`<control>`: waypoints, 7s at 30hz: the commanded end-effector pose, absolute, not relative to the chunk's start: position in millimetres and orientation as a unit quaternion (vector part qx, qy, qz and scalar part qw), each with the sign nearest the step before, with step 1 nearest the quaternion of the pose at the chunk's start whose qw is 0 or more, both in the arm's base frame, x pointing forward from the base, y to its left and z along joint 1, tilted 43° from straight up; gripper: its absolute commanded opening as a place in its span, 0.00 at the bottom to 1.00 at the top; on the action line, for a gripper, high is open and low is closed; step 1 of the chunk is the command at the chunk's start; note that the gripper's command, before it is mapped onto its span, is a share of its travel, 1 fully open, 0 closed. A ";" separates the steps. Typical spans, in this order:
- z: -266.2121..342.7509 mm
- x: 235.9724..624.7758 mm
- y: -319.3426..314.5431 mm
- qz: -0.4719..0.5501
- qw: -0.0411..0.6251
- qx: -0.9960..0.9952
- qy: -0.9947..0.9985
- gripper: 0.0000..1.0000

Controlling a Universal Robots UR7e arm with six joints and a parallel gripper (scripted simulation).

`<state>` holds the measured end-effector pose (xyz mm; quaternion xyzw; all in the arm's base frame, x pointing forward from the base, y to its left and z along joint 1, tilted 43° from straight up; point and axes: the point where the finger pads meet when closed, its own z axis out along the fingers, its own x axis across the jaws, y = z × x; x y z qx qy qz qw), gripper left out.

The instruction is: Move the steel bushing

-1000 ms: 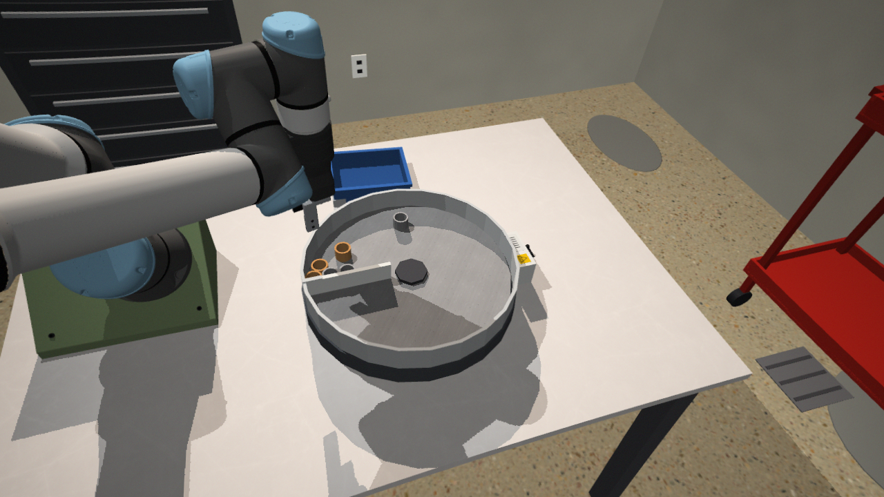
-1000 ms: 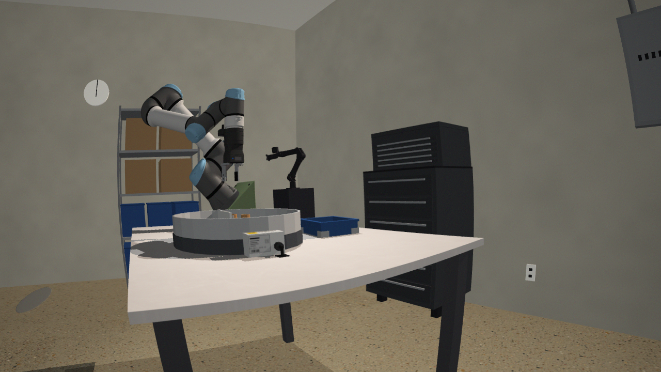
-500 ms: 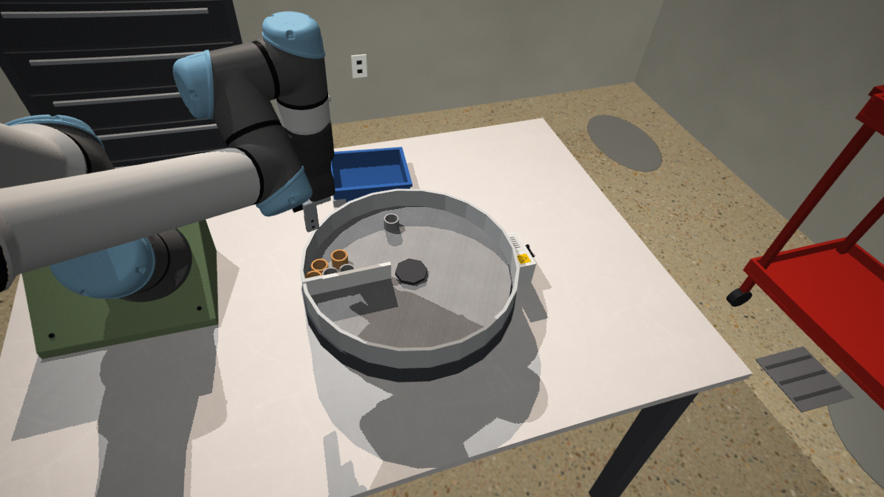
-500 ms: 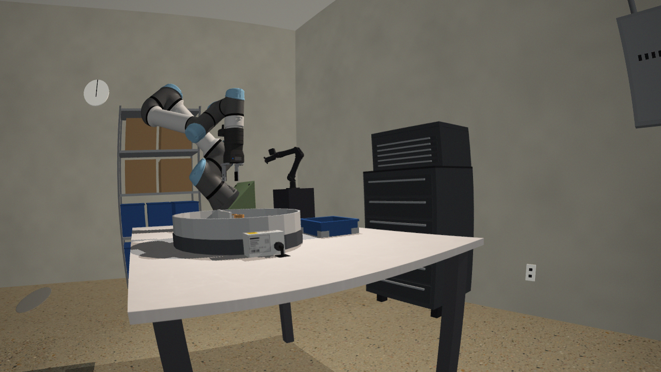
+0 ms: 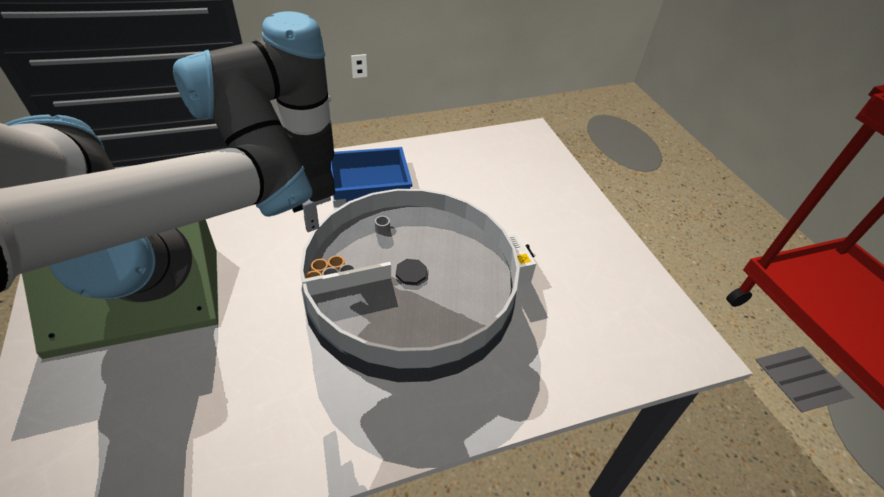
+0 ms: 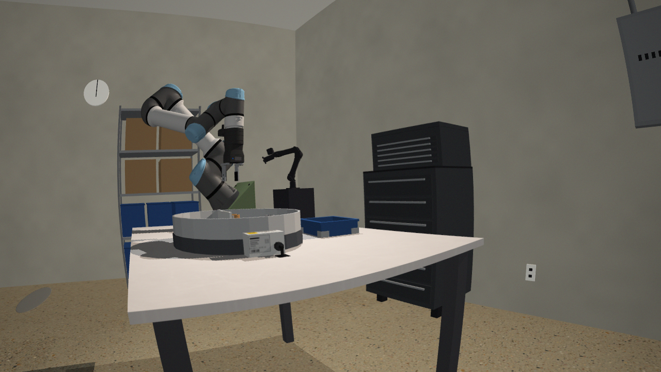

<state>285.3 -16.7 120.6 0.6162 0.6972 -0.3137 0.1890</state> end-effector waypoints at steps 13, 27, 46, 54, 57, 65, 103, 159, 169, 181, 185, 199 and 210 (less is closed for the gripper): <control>120.8 285.5 -16.6 -0.313 0.189 0.616 0.697 1.00; 120.8 285.5 -16.6 -0.313 0.189 0.616 0.697 1.00; 120.8 285.5 -16.6 -0.313 0.189 0.616 0.697 1.00; 120.8 285.5 -16.6 -0.313 0.189 0.616 0.697 1.00; 120.8 285.5 -16.6 -0.313 0.189 0.616 0.697 1.00; 120.8 285.5 -16.6 -0.313 0.189 0.616 0.697 1.00; 120.8 285.5 -16.6 -0.313 0.189 0.616 0.697 1.00; 120.8 285.6 -16.6 -0.313 0.189 0.616 0.697 1.00; 120.8 285.6 -16.6 -0.313 0.189 0.616 0.697 1.00; 120.8 285.6 -16.6 -0.313 0.189 0.616 0.697 1.00; 120.8 285.6 -16.6 -0.313 0.189 0.616 0.697 1.00; 131.6 279.3 -35.7 -0.311 0.190 0.616 0.698 1.00; 131.3 279.5 -35.2 -0.311 0.190 0.616 0.698 1.00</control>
